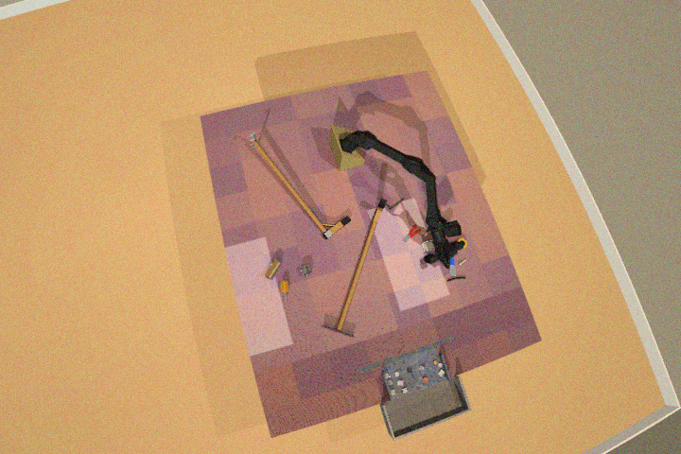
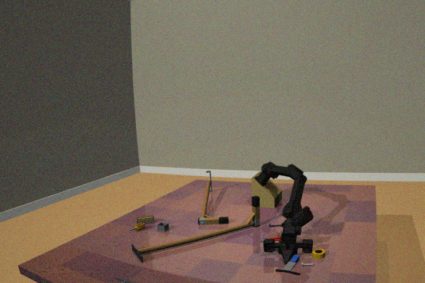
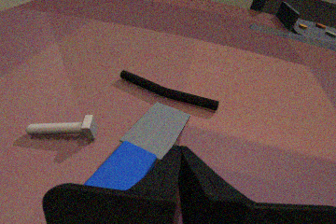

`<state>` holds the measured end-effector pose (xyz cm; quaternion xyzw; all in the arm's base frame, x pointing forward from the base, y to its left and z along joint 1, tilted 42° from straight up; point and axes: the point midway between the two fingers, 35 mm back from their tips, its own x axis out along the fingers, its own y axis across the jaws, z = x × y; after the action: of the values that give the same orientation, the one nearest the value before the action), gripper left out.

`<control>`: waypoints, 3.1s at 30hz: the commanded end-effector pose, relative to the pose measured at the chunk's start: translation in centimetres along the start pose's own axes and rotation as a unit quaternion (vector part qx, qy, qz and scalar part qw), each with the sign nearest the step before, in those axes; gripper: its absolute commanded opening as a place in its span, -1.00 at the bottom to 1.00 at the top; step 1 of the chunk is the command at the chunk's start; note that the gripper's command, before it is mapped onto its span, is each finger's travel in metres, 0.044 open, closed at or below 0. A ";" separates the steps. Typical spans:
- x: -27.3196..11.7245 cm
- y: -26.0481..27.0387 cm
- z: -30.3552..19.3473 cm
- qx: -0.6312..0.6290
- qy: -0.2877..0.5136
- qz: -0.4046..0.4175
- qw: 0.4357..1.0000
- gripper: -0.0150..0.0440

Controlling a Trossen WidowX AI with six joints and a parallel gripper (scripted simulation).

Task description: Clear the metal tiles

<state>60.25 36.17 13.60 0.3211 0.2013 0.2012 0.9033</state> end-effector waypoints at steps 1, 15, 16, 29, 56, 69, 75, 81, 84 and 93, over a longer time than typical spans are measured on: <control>-0.4 1.9 0.0 0.002 0.001 0.011 1.000 -0.49; -1.1 4.1 -0.2 0.003 0.001 0.012 1.000 -0.49; -1.2 4.3 -0.2 0.003 0.001 0.012 1.000 -0.49; -1.9 6.3 -0.4 0.003 0.000 0.012 1.000 -0.49; -5.6 5.1 7.1 0.001 0.001 0.003 1.000 -0.49; -6.1 3.0 8.2 -0.020 0.015 -0.016 1.000 -0.49; -6.1 0.2 8.3 -0.042 0.034 -0.042 0.998 -0.49; -6.3 -2.6 8.3 -0.063 0.055 -0.066 0.994 -0.49; -6.4 -4.0 8.4 -0.072 0.065 -0.077 0.992 -0.49; -7.0 -8.1 8.3 -0.098 0.100 -0.109 0.984 -0.49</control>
<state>60.20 24.35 17.30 0.2035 0.2860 0.1580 0.9229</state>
